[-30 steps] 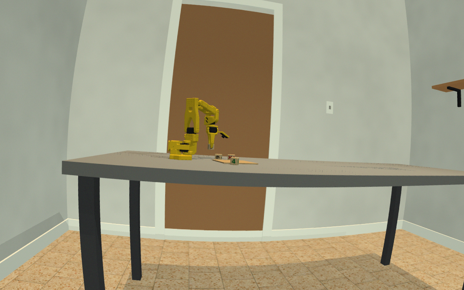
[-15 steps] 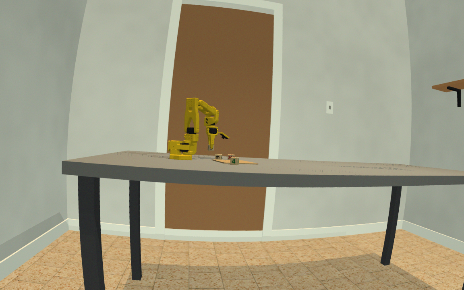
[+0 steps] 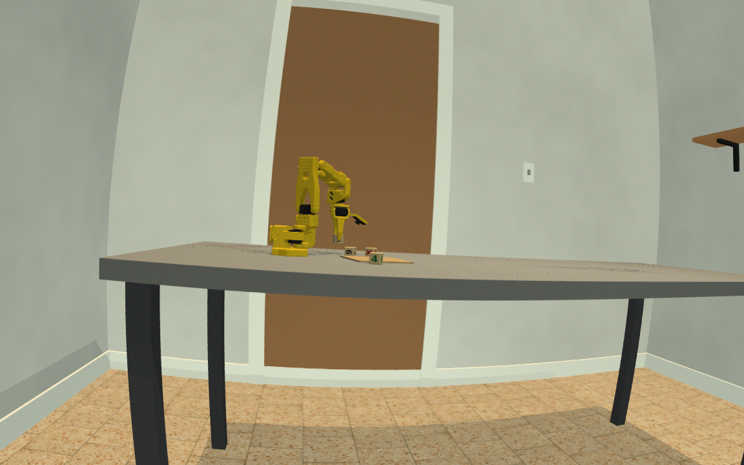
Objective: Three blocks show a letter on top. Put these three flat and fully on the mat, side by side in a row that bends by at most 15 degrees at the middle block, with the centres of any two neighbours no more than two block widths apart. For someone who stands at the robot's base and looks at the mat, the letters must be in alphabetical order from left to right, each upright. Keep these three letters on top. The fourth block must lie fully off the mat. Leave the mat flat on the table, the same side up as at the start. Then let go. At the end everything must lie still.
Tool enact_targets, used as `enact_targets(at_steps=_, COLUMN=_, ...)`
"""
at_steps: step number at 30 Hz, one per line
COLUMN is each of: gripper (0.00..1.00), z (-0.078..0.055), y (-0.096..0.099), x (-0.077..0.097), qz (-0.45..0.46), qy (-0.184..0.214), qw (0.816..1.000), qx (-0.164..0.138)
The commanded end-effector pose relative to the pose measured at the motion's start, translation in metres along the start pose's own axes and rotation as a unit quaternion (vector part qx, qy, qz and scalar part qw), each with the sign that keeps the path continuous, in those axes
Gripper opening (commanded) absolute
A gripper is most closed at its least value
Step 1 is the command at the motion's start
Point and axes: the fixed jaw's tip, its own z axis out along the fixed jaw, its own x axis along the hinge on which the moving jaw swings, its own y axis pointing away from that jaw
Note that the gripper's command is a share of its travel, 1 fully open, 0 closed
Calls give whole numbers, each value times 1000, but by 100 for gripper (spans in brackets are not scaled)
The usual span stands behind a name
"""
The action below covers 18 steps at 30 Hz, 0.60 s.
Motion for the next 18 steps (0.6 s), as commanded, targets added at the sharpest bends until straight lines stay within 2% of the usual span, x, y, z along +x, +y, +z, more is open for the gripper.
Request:
enact_targets(at_steps=1, gripper=0, z=-7, y=5, x=-4, qz=-1, qy=-19, qw=1000, qx=-20)
enact_targets(at_steps=18, gripper=0, z=-1, y=6, x=-4, qz=-1, qy=-19, qw=1000, qx=-20)
